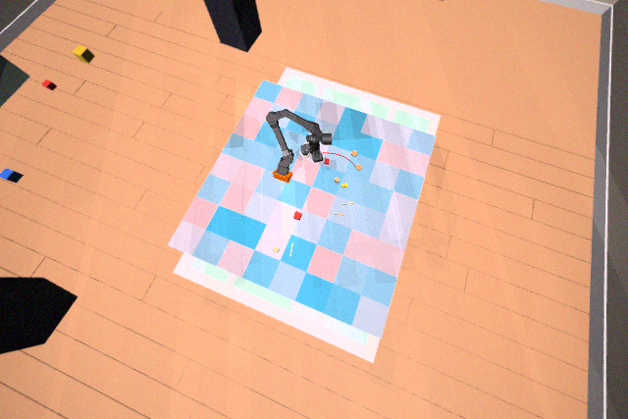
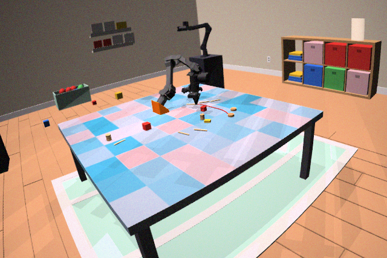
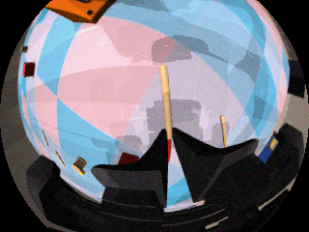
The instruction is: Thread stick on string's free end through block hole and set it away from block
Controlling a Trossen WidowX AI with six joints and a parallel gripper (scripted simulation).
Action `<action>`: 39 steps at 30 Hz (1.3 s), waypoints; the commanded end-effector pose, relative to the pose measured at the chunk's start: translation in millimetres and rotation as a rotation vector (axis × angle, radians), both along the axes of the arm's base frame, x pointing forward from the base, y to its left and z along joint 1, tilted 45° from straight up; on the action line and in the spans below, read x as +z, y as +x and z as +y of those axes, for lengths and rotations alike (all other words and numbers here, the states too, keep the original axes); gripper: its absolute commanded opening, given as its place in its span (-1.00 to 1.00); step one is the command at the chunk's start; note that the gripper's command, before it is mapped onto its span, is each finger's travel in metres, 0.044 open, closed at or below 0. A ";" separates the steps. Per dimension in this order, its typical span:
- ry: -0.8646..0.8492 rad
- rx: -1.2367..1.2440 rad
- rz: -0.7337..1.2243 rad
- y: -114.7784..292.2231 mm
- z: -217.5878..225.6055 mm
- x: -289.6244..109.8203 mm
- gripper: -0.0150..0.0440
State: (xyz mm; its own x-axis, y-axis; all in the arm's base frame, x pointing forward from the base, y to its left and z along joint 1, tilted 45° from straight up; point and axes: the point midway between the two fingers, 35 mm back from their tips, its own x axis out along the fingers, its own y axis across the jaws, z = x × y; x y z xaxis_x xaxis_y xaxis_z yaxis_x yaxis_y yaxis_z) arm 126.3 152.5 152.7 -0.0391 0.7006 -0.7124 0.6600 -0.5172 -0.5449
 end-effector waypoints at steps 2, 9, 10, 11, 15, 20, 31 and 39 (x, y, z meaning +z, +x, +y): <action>0.002 0.003 0.001 0.4 -4.4 5.1 -0.49; 0.002 0.003 0.002 0.7 -10.8 11.3 -0.49; 0.002 0.002 0.002 0.7 -11.7 12.2 -0.49; 0.002 0.002 0.002 0.7 -12.6 13.1 -0.49; 0.003 0.002 0.002 0.7 -16.1 16.8 -0.49; 0.005 0.002 0.003 0.4 -20.4 21.6 -0.49; 0.004 -0.001 0.002 0.0 -25.1 26.1 -0.49; 0.004 0.005 -0.002 0.1 -24.7 26.6 -0.49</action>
State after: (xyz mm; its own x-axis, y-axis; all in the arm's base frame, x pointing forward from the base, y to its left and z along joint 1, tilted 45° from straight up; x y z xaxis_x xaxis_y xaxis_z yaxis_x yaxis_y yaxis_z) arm 126.1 127.5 178.9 -0.0411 0.7036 -0.7094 0.6590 -0.5146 -0.5486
